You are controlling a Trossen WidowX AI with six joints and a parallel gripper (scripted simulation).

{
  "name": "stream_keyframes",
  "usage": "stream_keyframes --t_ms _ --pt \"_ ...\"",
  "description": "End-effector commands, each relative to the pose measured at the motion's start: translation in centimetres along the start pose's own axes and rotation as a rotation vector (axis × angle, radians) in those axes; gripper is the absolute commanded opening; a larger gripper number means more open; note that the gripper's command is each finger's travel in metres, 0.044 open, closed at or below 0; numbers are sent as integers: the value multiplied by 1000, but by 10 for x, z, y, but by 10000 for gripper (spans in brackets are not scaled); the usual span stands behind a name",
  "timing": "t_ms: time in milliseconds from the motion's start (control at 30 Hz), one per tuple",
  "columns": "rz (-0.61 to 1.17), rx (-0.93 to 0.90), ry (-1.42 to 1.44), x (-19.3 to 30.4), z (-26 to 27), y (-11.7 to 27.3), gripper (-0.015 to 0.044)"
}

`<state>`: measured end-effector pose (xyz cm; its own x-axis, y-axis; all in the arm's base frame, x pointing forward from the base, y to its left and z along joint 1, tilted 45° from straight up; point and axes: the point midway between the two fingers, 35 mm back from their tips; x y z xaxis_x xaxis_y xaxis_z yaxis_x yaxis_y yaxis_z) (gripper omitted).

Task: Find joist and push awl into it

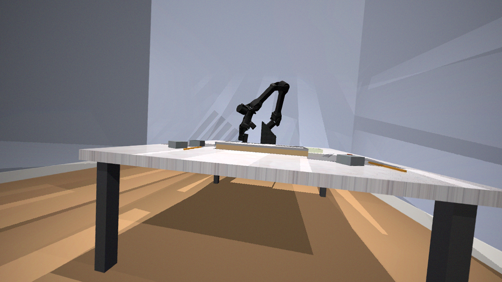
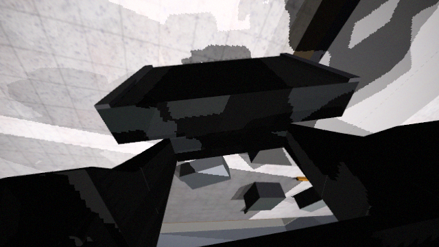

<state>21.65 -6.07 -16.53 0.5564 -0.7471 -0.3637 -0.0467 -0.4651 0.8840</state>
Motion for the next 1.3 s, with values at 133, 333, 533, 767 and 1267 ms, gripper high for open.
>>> stream_keyframes --t_ms 133,333,533,767,1267 --pt "55 -5 -3 1 -2 3 0" --pt "77 -8 -4 0 -2 3 0" --pt "103 -16 -3 -1 -2 2 0" --pt "140 -25 -3 -2 -2 2 0" --pt "222 -38 -4 -4 -2 1 0"
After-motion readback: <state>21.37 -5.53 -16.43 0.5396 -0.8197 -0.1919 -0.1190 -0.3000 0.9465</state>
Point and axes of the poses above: the point midway between the two fingers, 35 mm back from their tips, its own y axis back along the fingers, its own z axis across the jaws, x = y × z, and after that the axes turned 10 degrees about y, right-handed
